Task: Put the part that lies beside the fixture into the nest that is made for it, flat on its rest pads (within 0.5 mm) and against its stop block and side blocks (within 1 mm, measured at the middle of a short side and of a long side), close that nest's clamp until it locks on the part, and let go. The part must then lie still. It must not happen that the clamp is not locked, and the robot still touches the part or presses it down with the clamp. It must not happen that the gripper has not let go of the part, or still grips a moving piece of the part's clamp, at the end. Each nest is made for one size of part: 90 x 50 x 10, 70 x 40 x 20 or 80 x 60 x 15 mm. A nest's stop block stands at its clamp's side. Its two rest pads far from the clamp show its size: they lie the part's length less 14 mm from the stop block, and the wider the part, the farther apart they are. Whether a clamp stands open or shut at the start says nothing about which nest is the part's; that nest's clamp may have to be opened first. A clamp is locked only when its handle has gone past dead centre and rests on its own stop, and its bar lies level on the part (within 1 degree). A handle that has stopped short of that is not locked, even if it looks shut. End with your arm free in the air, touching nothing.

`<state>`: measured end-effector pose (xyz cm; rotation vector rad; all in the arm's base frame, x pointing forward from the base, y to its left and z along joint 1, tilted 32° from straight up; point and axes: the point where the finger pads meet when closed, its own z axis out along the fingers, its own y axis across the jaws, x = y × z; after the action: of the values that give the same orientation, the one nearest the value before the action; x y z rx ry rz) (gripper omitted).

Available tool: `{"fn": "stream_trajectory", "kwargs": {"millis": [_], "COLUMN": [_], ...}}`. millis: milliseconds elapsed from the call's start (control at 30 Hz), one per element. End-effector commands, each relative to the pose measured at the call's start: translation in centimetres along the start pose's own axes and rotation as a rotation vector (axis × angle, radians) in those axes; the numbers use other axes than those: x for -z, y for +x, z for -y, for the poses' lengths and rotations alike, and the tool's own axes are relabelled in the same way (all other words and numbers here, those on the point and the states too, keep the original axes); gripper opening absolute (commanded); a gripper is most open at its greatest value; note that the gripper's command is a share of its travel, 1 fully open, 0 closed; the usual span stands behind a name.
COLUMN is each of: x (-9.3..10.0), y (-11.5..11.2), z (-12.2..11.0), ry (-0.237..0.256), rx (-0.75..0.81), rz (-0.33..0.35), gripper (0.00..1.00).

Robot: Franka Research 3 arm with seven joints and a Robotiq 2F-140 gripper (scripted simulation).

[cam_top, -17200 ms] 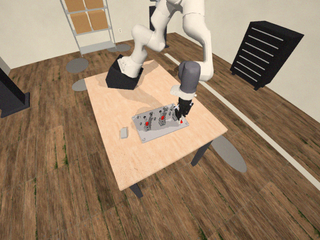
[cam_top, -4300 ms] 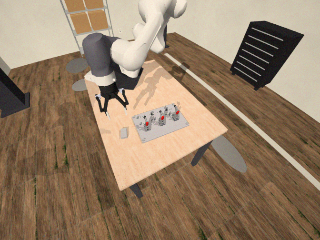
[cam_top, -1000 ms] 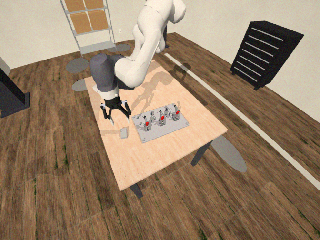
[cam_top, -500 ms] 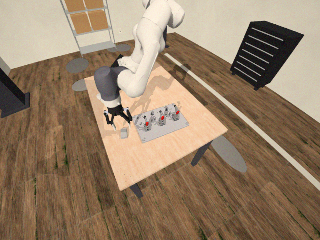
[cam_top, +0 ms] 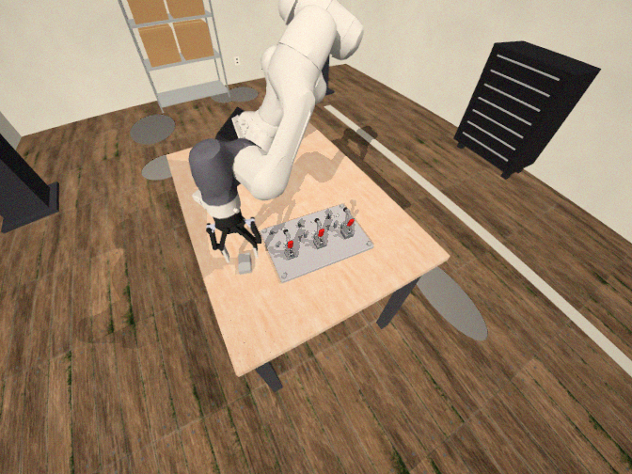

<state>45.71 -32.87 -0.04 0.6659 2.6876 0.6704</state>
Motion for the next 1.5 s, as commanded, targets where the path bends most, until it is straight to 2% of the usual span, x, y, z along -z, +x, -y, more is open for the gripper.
{"fn": "stream_trajectory", "kwargs": {"millis": [0,767,1467], "x": [-0.1,-0.3,-3.0], "y": [-0.3,-0.3,-0.6], "z": [0.0,0.0,0.0], "ry": [0.005,0.005,0.005], "rx": [0.011,0.011,0.011], "rz": [0.007,0.007,0.007], "gripper": [0.58,0.58,0.58]}}
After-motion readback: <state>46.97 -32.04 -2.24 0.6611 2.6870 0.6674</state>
